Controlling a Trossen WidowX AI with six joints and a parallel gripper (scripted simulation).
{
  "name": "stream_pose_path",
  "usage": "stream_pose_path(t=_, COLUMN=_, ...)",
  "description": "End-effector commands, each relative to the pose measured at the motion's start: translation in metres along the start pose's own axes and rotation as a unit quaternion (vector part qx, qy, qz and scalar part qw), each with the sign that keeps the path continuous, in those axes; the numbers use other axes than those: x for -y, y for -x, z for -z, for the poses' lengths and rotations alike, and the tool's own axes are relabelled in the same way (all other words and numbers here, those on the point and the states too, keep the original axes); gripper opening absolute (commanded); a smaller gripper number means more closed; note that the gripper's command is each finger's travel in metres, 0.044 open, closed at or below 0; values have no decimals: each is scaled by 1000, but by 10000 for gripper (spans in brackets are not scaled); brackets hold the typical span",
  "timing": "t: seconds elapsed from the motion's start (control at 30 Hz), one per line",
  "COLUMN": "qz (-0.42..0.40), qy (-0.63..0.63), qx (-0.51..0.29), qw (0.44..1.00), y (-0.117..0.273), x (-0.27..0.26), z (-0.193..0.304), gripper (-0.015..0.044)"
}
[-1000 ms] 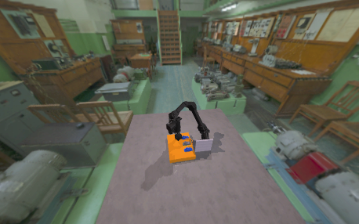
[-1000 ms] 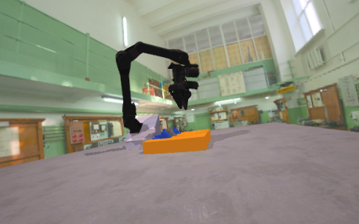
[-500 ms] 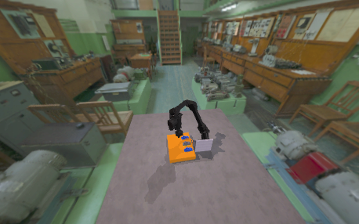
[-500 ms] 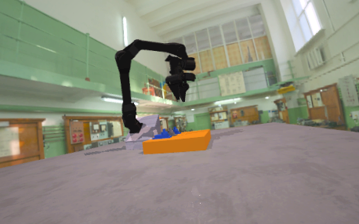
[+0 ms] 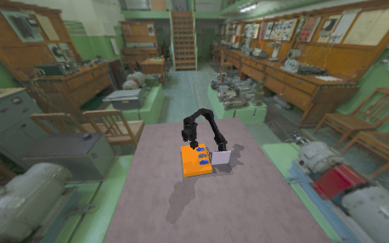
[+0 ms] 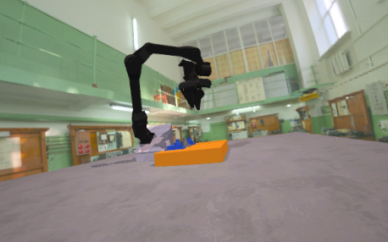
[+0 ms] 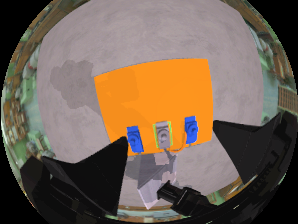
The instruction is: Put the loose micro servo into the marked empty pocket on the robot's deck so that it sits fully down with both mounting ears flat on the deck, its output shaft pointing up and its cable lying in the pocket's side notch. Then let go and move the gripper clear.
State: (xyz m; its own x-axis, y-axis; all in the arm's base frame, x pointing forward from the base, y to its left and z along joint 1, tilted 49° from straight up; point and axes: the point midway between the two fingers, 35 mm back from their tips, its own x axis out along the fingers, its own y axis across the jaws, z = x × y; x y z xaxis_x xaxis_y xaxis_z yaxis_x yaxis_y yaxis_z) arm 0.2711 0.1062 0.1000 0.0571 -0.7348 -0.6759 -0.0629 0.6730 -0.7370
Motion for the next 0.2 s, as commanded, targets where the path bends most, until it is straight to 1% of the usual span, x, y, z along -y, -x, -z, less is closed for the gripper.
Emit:
stream_pose_path(t=0.0, qz=0, qy=-2, qx=-2, qw=1000, y=0, x=0, z=0, gripper=440)
stream_pose_path(t=0.17, qz=0, qy=-2, qx=-2, qw=1000, y=0, x=0, z=0, gripper=440)
